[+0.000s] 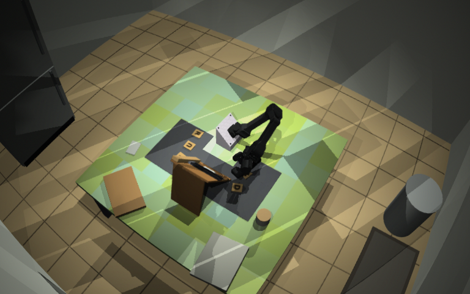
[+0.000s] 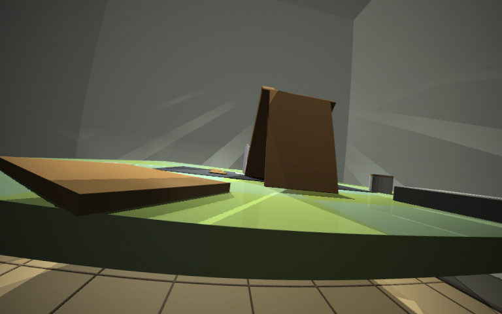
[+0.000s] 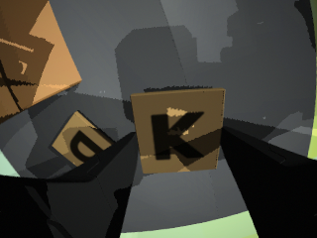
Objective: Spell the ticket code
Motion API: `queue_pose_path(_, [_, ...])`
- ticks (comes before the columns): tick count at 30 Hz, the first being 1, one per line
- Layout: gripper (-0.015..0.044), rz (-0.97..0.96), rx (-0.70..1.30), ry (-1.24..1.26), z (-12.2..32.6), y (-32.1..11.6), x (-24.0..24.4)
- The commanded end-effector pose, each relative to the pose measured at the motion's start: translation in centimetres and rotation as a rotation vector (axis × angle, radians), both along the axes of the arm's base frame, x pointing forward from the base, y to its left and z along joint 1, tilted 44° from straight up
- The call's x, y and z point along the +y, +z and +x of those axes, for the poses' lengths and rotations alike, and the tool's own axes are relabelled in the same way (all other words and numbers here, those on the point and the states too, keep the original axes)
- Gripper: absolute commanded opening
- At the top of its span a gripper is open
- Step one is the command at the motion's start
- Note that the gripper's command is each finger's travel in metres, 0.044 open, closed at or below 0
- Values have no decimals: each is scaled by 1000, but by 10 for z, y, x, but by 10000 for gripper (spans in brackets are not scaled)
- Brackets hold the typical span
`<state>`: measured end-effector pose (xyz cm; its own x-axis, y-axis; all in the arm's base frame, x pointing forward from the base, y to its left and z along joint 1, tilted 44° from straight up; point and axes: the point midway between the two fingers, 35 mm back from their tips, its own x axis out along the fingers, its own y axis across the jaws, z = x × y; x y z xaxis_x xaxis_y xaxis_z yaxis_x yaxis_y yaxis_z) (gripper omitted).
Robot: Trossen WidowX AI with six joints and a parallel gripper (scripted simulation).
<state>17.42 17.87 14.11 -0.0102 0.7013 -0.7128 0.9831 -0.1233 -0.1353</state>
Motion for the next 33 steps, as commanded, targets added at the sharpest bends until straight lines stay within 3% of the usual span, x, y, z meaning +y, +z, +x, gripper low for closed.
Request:
queue_pose_path(1, [0, -8, -87, 34, 8, 1, -1])
queue_pose_path(33, [0, -264, -1075, 441, 95, 49, -18])
